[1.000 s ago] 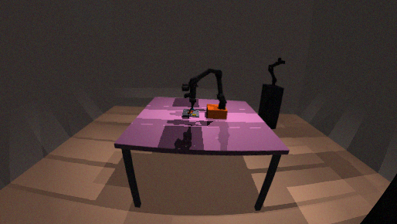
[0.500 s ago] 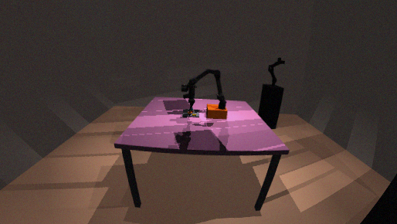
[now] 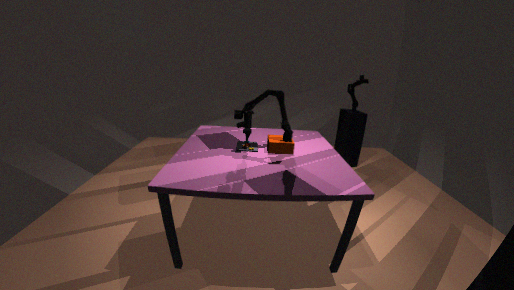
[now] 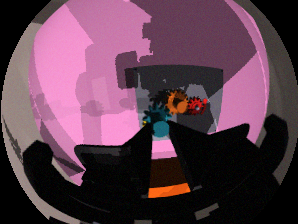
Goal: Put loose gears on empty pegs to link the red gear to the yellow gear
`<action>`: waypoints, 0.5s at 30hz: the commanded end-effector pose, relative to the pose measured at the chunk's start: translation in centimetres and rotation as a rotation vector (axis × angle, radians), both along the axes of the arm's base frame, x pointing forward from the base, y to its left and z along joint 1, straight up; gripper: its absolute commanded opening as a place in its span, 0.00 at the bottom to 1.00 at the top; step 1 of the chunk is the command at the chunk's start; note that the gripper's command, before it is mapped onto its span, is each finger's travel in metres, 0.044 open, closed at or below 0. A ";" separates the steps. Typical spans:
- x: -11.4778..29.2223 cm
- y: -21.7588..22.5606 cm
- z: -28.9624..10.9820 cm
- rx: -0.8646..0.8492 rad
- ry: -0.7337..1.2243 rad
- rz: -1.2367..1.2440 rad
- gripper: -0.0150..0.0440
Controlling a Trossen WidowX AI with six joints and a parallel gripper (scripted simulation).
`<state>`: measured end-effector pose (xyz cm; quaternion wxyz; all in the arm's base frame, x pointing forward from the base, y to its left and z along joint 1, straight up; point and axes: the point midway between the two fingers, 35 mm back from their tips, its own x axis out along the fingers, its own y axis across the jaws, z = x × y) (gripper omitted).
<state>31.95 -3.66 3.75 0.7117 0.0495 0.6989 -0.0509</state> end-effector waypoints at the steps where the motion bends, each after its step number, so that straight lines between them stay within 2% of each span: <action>1: 0.0 -0.1 0.0 -0.002 -0.001 -0.072 0.25; 15: 0.0 -0.1 0.1 0.006 -0.003 -0.479 0.25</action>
